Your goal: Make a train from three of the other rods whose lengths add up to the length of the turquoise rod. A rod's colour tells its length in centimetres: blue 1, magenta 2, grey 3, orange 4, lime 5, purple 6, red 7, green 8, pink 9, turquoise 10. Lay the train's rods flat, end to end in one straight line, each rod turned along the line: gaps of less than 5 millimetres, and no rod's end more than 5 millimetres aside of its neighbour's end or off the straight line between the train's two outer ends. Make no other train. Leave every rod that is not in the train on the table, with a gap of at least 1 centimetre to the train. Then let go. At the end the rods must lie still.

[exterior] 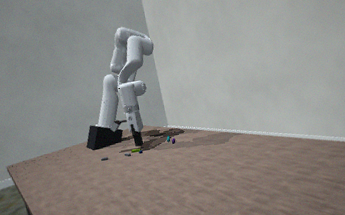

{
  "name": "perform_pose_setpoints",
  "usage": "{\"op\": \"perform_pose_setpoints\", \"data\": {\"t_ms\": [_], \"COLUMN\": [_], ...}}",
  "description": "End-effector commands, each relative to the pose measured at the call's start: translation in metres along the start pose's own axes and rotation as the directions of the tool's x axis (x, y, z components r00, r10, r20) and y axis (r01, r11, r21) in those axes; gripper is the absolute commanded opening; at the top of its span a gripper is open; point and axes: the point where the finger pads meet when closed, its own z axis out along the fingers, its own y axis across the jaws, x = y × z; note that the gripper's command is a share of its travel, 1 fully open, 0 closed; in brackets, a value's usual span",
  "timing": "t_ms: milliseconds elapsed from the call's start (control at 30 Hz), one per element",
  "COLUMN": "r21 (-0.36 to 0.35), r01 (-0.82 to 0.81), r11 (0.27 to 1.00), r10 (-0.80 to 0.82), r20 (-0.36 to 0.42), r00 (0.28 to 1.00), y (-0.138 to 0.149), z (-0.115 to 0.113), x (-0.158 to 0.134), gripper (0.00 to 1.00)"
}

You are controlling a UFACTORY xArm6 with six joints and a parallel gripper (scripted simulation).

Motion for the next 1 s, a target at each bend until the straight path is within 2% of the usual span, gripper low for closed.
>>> {"op": "perform_pose_setpoints", "data": {"t_ms": [0, 967], "r21": [0.003, 0.003], "r01": [0.000, 0.000], "r11": [1.000, 1.000], "r10": [0.000, 0.000], "r20": [0.002, 0.002], "r00": [1.000, 1.000], "y": [-0.001, -0.001], "z": [-0.001, 0.012], "x": [-0.001, -0.001], "gripper": [0.04, 0.04]}}
